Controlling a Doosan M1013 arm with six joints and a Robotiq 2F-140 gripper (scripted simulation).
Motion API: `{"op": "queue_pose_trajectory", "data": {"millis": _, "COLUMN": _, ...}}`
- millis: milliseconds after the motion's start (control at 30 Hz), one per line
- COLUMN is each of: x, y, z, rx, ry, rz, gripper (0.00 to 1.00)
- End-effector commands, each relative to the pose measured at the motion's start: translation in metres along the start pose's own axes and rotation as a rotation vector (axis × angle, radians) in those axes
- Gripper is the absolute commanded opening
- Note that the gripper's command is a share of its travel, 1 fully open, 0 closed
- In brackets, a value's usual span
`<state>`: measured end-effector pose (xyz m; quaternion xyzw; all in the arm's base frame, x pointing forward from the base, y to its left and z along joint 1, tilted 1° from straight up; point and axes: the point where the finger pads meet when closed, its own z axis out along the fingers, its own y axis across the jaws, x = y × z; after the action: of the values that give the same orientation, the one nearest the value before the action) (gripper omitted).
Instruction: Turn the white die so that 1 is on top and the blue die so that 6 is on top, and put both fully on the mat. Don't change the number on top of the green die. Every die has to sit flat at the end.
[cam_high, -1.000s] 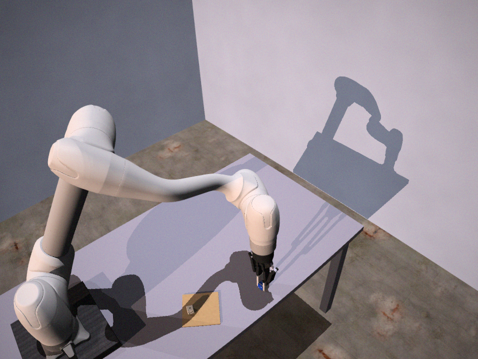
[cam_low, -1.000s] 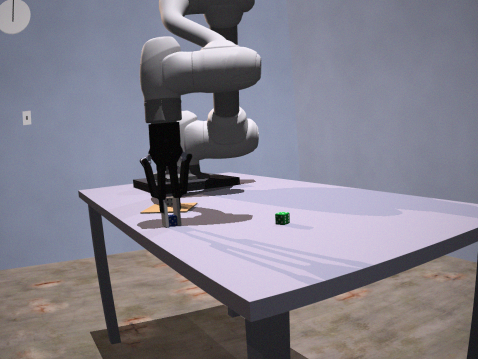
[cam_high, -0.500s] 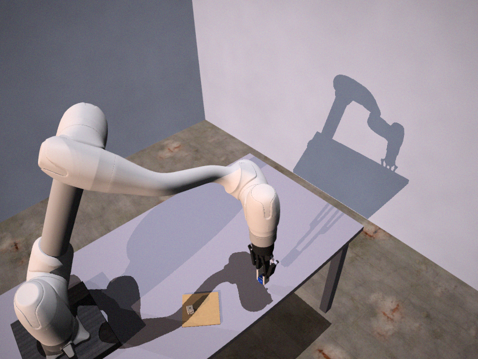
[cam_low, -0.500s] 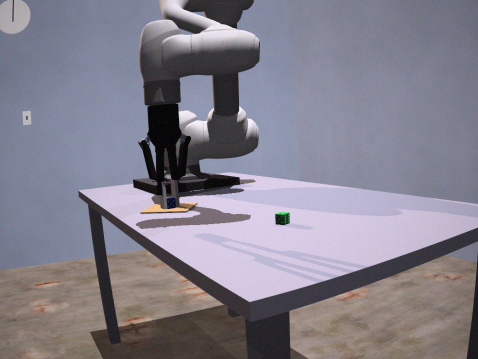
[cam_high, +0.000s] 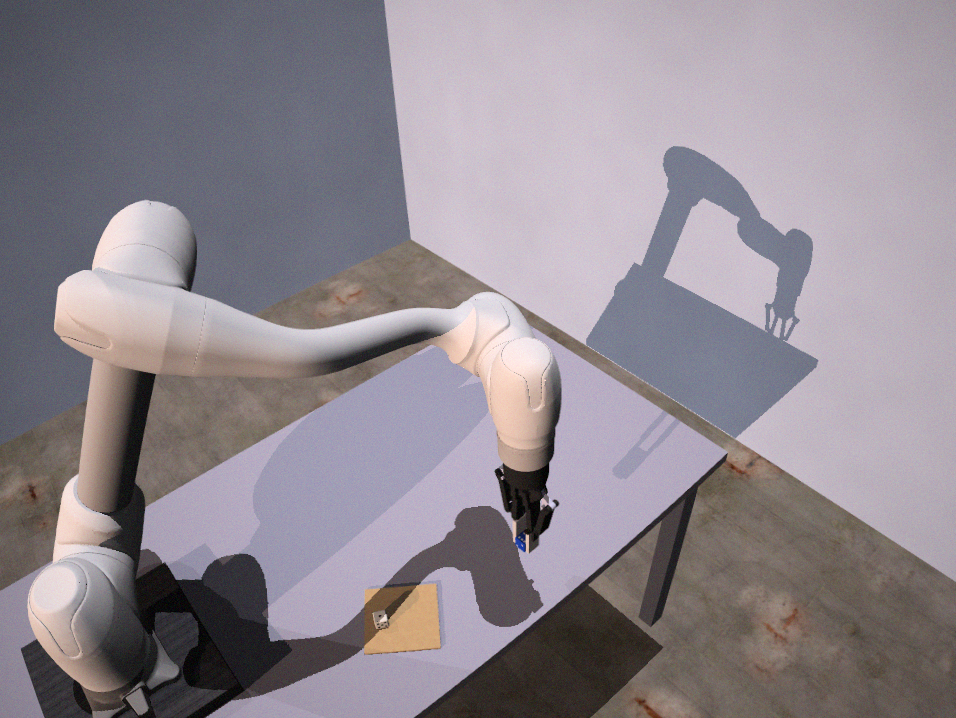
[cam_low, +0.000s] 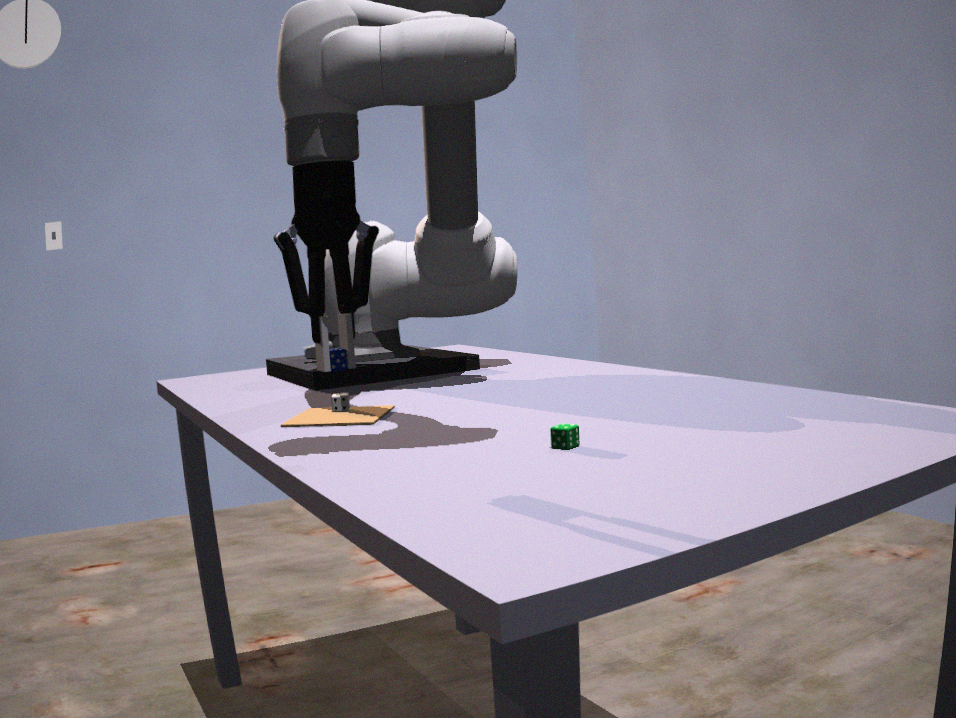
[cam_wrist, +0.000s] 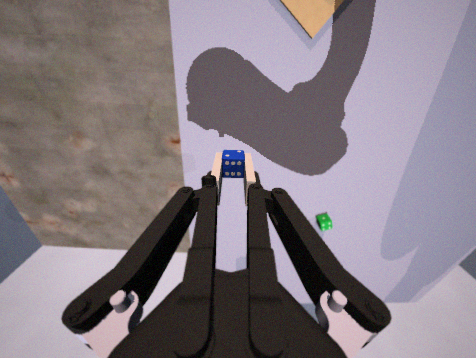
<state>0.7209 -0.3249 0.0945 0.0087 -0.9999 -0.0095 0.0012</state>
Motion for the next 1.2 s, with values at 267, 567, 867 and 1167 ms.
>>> {"op": "queue_pose_trajectory", "data": {"millis": 267, "x": 0.052, "y": 0.015, "z": -0.006, "rx": 0.0, "ry": 0.0, "rz": 0.122, "gripper": 0.21}}
{"op": "queue_pose_trajectory", "data": {"millis": 567, "x": 0.179, "y": 0.062, "z": -0.007, "rx": 0.0, "ry": 0.0, "rz": 0.415, "gripper": 0.21}}
{"op": "queue_pose_trajectory", "data": {"millis": 867, "x": 0.207, "y": 0.073, "z": -0.004, "rx": 0.0, "ry": 0.0, "rz": 0.477, "gripper": 0.21}}
{"op": "queue_pose_trajectory", "data": {"millis": 1167, "x": 0.207, "y": 0.073, "z": -0.004, "rx": 0.0, "ry": 0.0, "rz": 0.477, "gripper": 0.21}}
